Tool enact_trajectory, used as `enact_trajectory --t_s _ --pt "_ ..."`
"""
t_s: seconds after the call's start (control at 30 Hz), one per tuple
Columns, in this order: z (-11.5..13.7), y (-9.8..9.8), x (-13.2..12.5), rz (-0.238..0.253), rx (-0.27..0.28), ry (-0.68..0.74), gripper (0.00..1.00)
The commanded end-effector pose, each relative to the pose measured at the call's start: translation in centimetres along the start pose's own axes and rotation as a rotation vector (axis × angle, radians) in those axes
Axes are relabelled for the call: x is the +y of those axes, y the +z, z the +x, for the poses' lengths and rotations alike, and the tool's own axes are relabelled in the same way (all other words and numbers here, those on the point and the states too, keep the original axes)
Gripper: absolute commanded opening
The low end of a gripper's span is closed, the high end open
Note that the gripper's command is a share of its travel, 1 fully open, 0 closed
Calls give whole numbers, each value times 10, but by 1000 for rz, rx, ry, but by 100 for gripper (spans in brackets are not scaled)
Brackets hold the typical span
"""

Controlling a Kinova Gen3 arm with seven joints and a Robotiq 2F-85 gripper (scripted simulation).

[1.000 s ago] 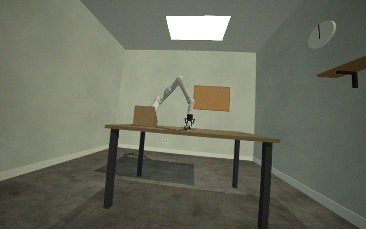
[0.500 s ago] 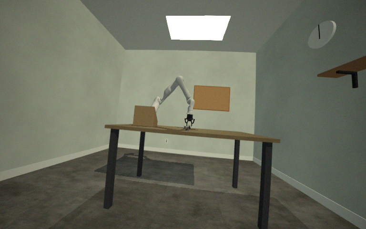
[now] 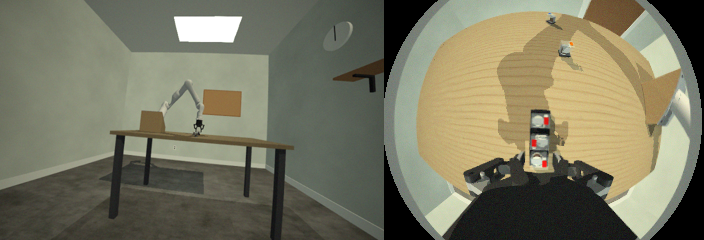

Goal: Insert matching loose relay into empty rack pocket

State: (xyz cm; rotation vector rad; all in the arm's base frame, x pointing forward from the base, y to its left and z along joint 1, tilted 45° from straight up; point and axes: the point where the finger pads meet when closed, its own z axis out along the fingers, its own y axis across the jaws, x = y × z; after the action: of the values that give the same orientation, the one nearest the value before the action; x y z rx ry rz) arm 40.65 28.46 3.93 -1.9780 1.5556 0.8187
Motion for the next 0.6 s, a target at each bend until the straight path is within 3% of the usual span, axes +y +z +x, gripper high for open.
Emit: enact_trajectory --t_s 0.0,0.2,0.57 --pt "0 0 0 4 0 0 53" --pt "0 -3 0 4 0 0 53" --pt "3 -29 -2 8 3 6 53"
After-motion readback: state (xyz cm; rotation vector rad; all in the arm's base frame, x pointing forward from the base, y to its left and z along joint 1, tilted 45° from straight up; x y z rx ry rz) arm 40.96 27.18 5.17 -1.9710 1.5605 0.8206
